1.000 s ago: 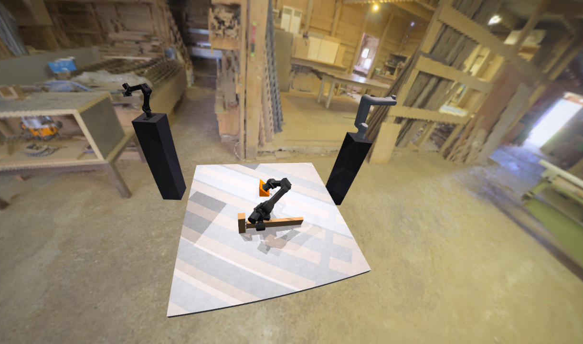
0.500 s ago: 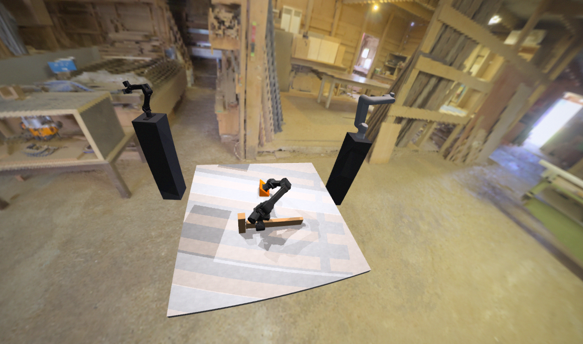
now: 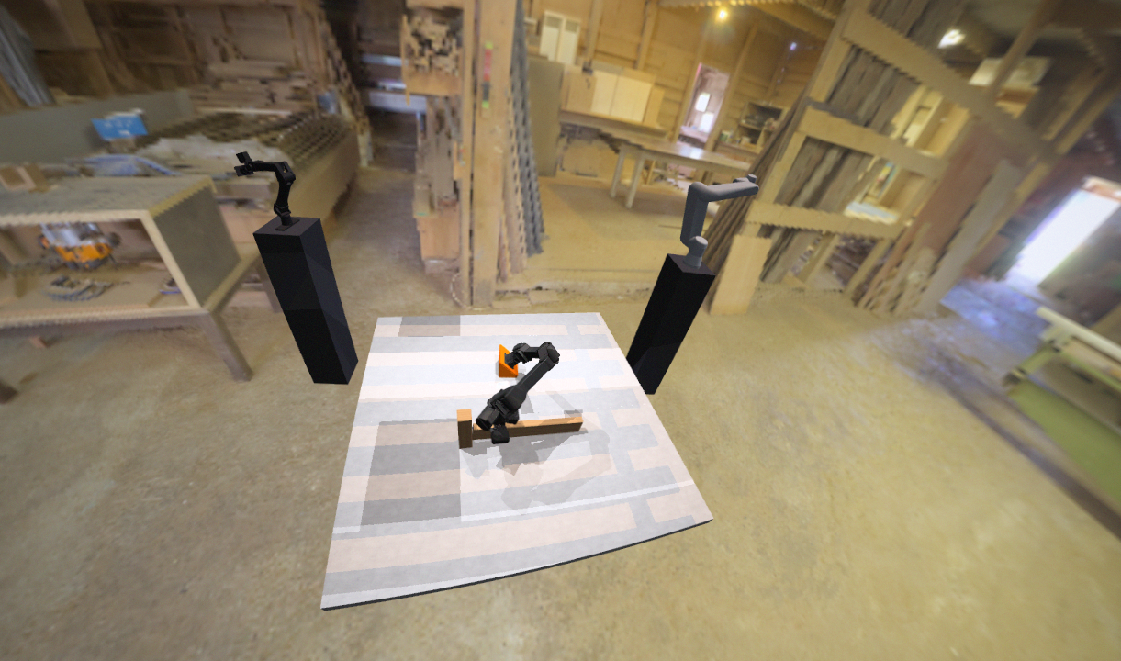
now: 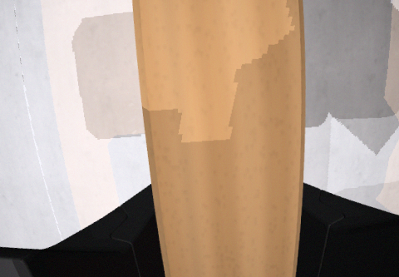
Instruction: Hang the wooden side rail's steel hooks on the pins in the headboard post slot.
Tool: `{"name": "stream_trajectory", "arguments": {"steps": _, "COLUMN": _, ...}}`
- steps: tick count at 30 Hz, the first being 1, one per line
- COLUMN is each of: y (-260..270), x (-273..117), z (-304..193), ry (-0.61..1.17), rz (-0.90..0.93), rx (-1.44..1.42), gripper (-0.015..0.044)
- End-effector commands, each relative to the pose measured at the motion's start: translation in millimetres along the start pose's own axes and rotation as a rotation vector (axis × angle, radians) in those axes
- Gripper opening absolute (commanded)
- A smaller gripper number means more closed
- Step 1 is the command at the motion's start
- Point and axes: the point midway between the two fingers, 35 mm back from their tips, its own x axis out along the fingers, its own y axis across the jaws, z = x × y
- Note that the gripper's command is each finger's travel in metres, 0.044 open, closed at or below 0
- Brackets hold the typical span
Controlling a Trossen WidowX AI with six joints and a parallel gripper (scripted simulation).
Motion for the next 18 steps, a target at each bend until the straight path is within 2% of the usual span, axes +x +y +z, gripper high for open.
{"name": "stream_trajectory", "arguments": {"steps": 1, "y": -0.6, "x": -5.8, "z": -4.4, "ry": 0.008, "rz": -0.013, "rx": 0.002, "gripper": 0.0000}}
{"name": "stream_trajectory", "arguments": {"steps": 18, "y": -0.6, "x": -3.2, "z": -4.4, "ry": 0.008, "rz": -0.013, "rx": 0.002, "gripper": 0.0000}}
